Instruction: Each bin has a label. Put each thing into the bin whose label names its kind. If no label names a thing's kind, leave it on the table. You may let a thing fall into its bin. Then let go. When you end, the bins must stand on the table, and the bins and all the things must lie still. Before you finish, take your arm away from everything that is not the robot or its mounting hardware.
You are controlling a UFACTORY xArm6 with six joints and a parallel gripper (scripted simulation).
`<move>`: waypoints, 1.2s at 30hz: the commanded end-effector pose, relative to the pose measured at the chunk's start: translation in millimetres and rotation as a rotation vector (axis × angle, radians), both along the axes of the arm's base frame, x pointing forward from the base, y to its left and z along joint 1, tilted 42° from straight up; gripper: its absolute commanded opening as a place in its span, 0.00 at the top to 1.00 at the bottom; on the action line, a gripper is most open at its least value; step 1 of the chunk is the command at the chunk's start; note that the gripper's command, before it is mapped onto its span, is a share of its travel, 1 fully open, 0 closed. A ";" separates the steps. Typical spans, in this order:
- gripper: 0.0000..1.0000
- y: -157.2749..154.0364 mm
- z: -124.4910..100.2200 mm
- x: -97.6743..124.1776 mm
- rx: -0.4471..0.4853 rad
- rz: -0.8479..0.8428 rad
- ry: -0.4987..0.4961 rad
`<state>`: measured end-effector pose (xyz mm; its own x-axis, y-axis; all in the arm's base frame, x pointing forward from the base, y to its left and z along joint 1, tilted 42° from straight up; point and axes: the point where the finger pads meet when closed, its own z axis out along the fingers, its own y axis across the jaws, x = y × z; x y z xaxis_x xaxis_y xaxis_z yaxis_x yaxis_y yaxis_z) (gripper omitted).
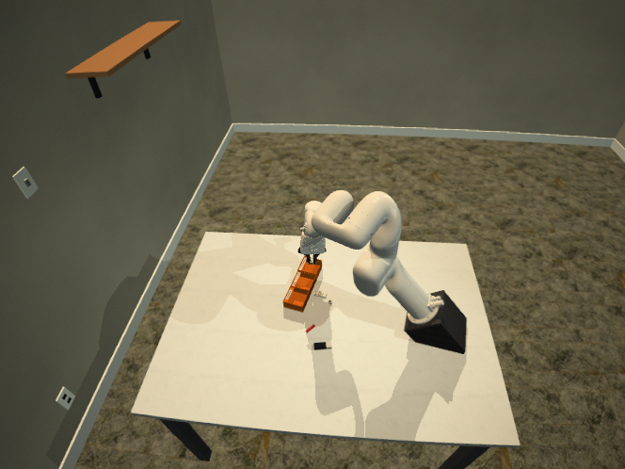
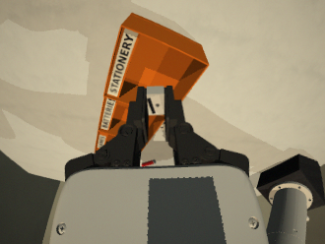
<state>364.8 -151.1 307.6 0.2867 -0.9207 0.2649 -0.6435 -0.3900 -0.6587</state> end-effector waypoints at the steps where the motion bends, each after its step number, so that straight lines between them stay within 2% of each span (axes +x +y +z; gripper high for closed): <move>1: 1.00 -0.4 1.5 0.2 0.095 -0.122 0.017; 4: 1.00 -0.4 1.5 0.2 0.116 -0.145 0.019; 5: 1.00 -0.4 1.4 0.2 0.173 -0.210 0.027; 12: 1.00 -0.3 1.5 0.2 0.270 -0.342 0.053; 29: 1.00 0.2 1.9 0.7 0.270 -0.342 0.053; 36: 1.00 0.0 -8.4 10.1 0.270 -0.342 0.053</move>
